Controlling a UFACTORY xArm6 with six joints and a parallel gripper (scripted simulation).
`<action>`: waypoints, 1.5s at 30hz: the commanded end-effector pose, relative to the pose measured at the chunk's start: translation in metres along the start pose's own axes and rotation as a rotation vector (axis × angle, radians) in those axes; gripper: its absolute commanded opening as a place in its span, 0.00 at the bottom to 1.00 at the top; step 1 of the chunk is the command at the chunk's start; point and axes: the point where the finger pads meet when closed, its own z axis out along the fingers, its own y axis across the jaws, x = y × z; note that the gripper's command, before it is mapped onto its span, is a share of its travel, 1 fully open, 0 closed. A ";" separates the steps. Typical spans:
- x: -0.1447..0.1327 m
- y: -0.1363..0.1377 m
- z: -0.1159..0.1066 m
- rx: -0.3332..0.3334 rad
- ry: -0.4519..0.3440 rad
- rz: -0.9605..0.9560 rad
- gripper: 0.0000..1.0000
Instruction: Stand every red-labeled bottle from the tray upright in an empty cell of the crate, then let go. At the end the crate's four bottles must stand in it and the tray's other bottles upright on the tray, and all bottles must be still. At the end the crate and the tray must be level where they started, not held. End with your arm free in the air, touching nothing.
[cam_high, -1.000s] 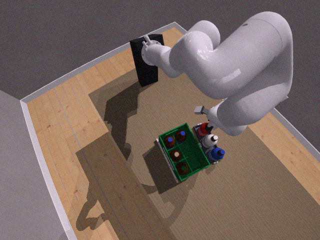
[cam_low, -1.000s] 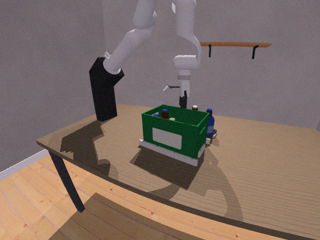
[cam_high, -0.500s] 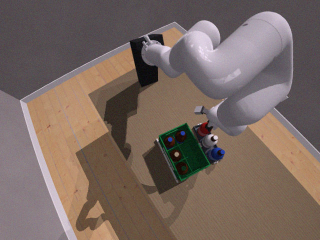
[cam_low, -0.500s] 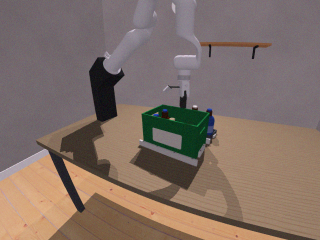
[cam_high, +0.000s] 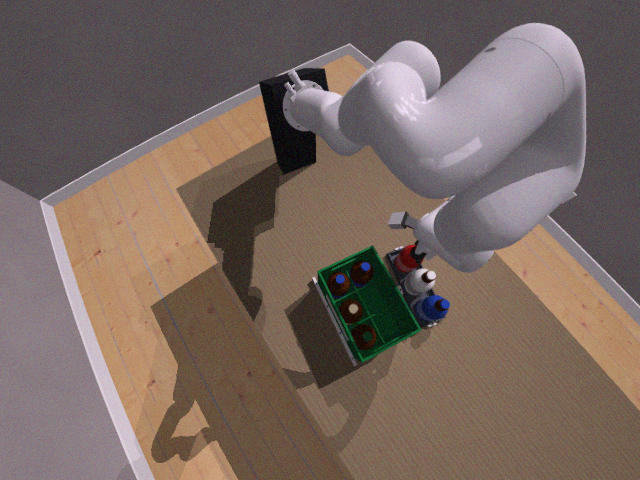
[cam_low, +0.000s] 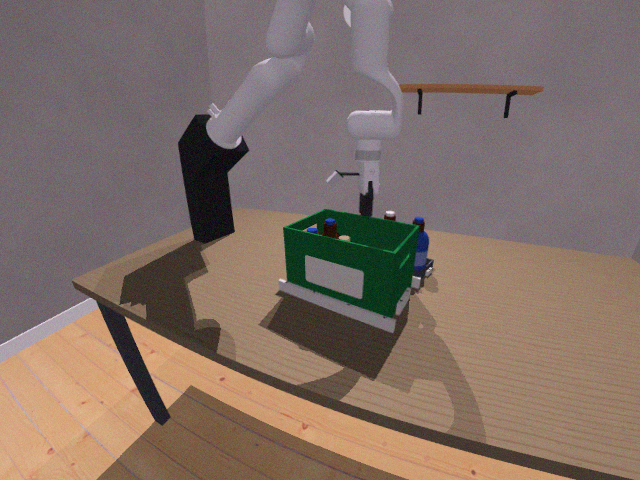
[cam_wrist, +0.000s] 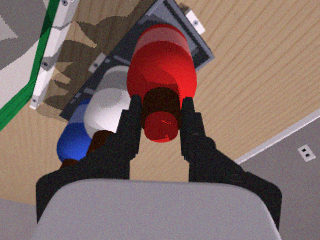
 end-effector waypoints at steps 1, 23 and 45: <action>-0.001 0.000 0.000 0.000 -0.002 0.000 0.00; -0.001 0.000 -0.001 0.000 -0.002 0.000 0.00; 0.000 0.000 -0.011 0.000 -0.002 0.000 0.00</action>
